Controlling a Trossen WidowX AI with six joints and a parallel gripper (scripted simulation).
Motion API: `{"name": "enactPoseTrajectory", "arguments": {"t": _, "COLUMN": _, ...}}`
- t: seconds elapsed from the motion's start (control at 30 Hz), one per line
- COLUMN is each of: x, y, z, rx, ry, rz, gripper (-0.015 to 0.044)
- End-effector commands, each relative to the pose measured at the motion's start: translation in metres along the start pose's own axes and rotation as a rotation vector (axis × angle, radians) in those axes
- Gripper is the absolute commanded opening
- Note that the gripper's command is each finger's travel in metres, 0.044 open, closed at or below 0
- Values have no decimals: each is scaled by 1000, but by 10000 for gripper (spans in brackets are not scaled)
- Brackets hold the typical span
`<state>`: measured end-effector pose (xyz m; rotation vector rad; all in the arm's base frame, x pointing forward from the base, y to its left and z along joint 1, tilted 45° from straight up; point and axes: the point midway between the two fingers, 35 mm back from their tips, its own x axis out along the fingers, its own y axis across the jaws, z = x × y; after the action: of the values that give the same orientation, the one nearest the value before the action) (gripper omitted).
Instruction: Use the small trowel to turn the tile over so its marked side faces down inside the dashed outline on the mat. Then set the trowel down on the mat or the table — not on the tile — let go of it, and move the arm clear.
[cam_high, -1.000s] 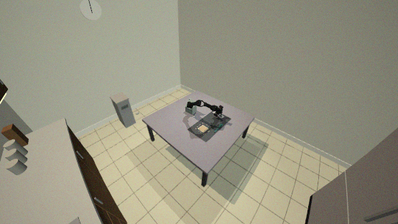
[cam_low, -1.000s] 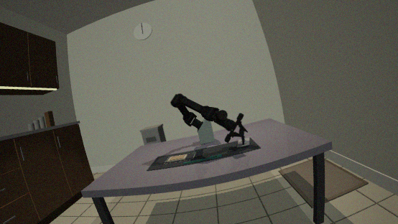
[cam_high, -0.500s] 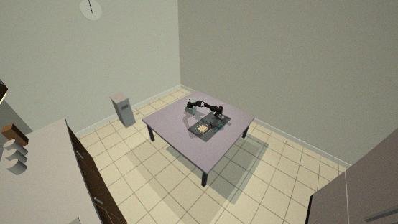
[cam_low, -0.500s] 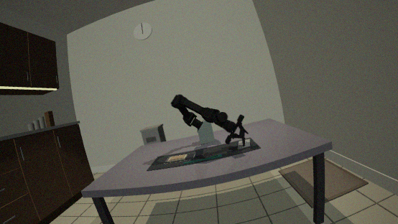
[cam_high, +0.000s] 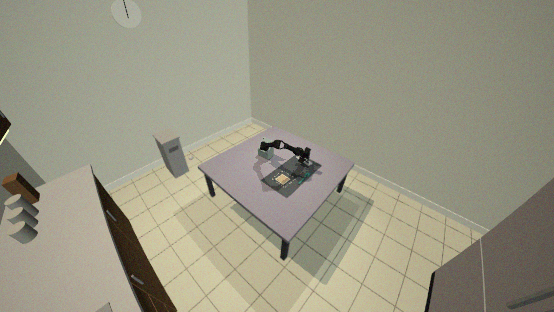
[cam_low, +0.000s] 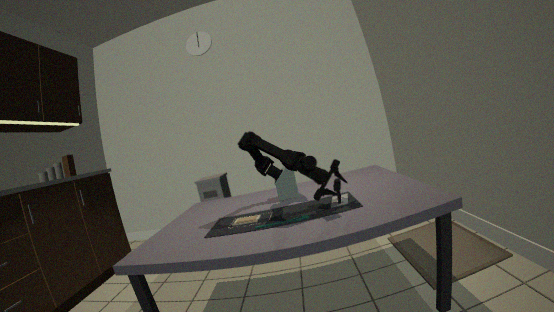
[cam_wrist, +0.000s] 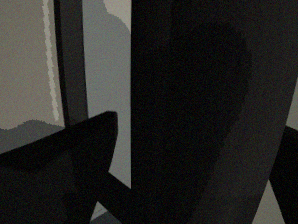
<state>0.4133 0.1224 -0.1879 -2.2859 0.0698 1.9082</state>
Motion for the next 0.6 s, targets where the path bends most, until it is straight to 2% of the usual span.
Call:
{"name": "enactPoseTrajectory", "arguments": {"t": 0.0, "x": -8, "y": -1, "z": -1, "rx": -5, "ry": 1, "rz": -3, "gripper": 300}}
{"name": "enactPoseTrajectory", "arguments": {"t": 0.27, "x": -55, "y": 0, "z": 0, "rx": 0, "ry": -2, "rz": 1, "gripper": 300}}
{"name": "enactPoseTrajectory", "arguments": {"t": 0.43, "x": -61, "y": -1, "z": 1, "rx": 0, "ry": -2, "rz": 1, "gripper": 300}}
{"name": "enactPoseTrajectory", "arguments": {"t": 0.57, "x": -104, "y": -29, "z": 20, "rx": 1, "ry": 2, "rz": -2, "gripper": 300}}
